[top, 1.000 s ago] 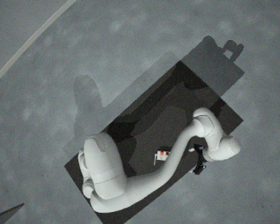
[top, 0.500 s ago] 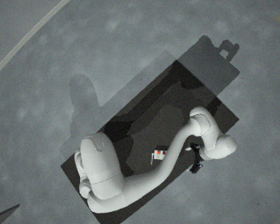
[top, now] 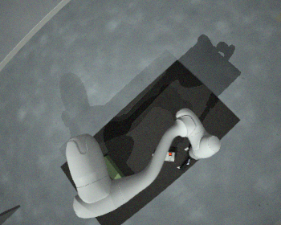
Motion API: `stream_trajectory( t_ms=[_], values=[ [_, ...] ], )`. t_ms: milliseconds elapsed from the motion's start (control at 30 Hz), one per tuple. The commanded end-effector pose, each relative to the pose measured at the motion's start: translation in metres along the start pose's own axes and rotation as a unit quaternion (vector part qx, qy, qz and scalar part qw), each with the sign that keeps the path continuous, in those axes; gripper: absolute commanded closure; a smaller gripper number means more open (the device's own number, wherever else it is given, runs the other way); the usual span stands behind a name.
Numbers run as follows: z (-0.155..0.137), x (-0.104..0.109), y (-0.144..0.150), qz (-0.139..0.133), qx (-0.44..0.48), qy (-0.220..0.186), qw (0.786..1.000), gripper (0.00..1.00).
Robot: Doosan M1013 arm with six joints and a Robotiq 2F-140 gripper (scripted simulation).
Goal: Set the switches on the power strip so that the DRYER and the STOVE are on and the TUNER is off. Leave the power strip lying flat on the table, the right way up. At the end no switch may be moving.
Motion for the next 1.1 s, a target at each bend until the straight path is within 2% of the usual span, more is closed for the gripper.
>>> stream_trajectory(
  t_ms=[0,67,133,167,267,300,367,400,433,467,567,633,700,767,800,900,967,1067],
  values=[
    [-0.005,-0.005,-0.001,0.002,-0.032,0.015,0.999,0.00],
    [-0.022,-0.020,-0.005,0.017,-0.116,0.038,0.992,0.00],
    [-0.022,-0.020,-0.005,0.017,-0.116,0.038,0.992,0.00],
    [-0.031,-0.028,-0.007,0.027,-0.160,0.049,0.986,0.00],
    [-0.040,-0.036,-0.008,0.038,-0.203,0.059,0.977,0.00],
    [-0.050,-0.044,-0.010,0.051,-0.245,0.067,0.966,0.00],
    [-0.050,-0.044,-0.010,0.051,-0.245,0.067,0.966,0.00],
    [-0.060,-0.052,-0.011,0.064,-0.285,0.074,0.953,0.00],
    [-0.060,-0.052,-0.011,0.064,-0.285,0.074,0.953,0.00],
    [-0.069,-0.060,-0.011,0.077,-0.323,0.079,0.940,0.00],
    [-0.069,-0.060,-0.011,0.077,-0.323,0.079,0.940,0.00],
    [-0.087,-0.074,-0.013,0.104,-0.389,0.085,0.911,0.00],
    [-0.087,-0.074,-0.013,0.104,-0.389,0.085,0.911,0.00],
    [-0.102,-0.085,-0.013,0.126,-0.440,0.086,0.885,0.00],
    [-0.102,-0.085,-0.013,0.126,-0.440,0.086,0.885,0.00],
    [-0.118,-0.096,-0.013,0.149,-0.488,0.084,0.856,0.00],
    [-0.123,-0.100,-0.013,0.156,-0.502,0.083,0.847,0.00],
    [-0.124,-0.101,-0.013,0.158,-0.506,0.082,0.844,0.00]
  ],
)
Point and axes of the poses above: the point where the finger pads meet when closed, its own x axis back along the fingers, its own y axis across the jaws, z = x × y, the point moved 3 cm from there along x, back along the fingers, and after that the axes turned 15 degrees about x, right-handed, at the moved point
